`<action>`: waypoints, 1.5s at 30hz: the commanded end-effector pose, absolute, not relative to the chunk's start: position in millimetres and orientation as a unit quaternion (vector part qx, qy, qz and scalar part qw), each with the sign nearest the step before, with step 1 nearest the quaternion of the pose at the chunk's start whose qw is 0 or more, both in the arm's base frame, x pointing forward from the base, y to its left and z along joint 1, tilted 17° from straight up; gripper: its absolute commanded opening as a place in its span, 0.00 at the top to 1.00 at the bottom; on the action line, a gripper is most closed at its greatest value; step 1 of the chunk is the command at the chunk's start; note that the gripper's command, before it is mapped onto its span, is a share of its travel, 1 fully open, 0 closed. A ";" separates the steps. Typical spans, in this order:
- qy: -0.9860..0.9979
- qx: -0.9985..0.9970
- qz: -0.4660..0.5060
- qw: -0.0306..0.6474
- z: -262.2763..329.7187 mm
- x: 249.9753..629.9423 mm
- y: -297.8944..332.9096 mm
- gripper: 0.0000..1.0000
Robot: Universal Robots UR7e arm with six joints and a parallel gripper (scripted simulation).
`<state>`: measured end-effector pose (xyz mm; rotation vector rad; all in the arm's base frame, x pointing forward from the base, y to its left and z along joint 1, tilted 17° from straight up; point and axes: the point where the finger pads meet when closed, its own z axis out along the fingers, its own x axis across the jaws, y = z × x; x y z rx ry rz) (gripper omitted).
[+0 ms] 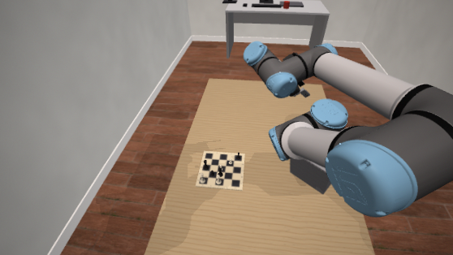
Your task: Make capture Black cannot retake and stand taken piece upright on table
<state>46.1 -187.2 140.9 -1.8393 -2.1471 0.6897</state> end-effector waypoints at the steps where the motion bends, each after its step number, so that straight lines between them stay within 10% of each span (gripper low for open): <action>1: -0.735 -0.628 0.227 0.117 150.9 59.2 -195.7 0.00; 23: -0.744 -0.629 0.179 0.137 188.7 156.3 -242.1 0.00; 45: -0.735 -0.631 0.137 0.209 166.4 358.1 -263.5 0.00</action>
